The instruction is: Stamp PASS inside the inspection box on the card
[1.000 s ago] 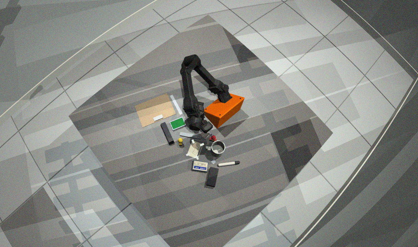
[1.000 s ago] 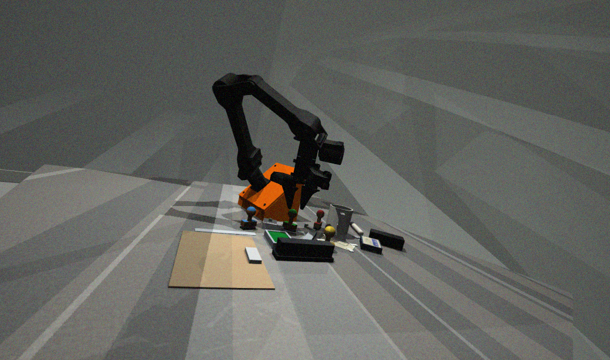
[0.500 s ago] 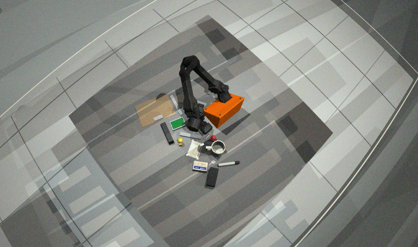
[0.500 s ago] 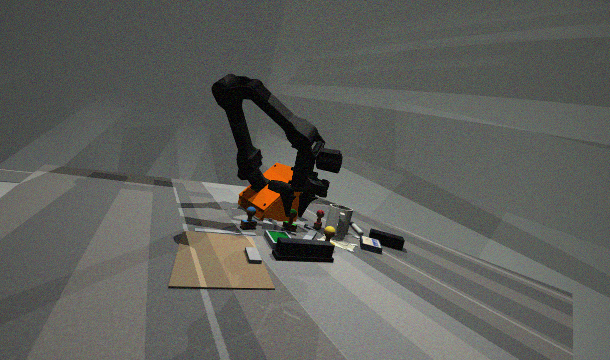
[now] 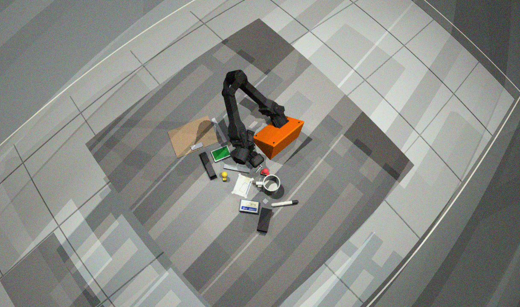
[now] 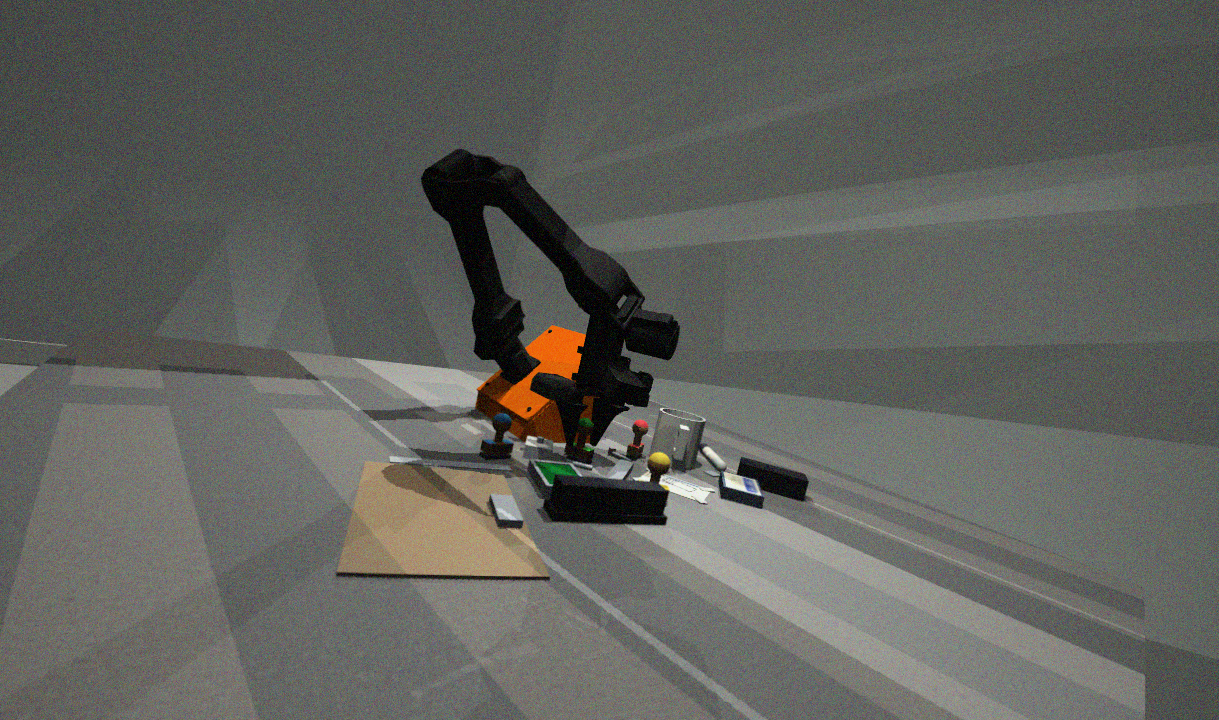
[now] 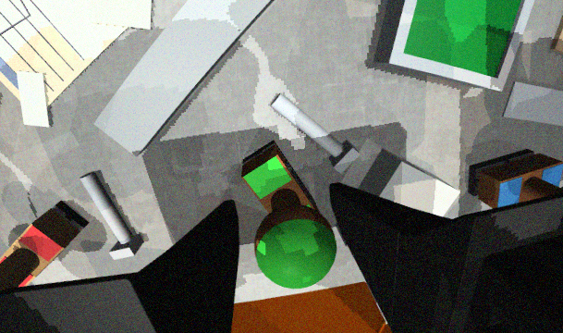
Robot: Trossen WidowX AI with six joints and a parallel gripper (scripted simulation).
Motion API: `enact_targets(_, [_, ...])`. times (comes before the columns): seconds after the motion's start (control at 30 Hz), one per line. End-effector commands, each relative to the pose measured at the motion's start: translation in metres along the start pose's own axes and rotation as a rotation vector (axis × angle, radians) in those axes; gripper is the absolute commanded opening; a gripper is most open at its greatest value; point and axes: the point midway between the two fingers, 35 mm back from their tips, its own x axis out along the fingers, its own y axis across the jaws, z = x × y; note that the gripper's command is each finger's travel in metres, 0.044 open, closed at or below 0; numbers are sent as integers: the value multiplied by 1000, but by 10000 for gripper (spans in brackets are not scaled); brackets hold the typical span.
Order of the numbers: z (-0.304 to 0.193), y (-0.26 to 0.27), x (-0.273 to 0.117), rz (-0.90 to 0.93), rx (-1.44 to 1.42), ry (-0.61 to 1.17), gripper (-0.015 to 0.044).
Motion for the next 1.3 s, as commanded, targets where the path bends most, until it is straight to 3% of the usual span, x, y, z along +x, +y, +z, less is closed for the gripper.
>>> enact_targets(0.0, [0, 0, 0, 0, 1, 0, 138])
enact_targets(0.33, [0, 0, 0, 0, 1, 0, 51])
enact_targets(0.4, [0, 0, -1, 0, 1, 0, 0])
enact_targets(1.27, [2, 1, -13, 5, 0, 0, 0])
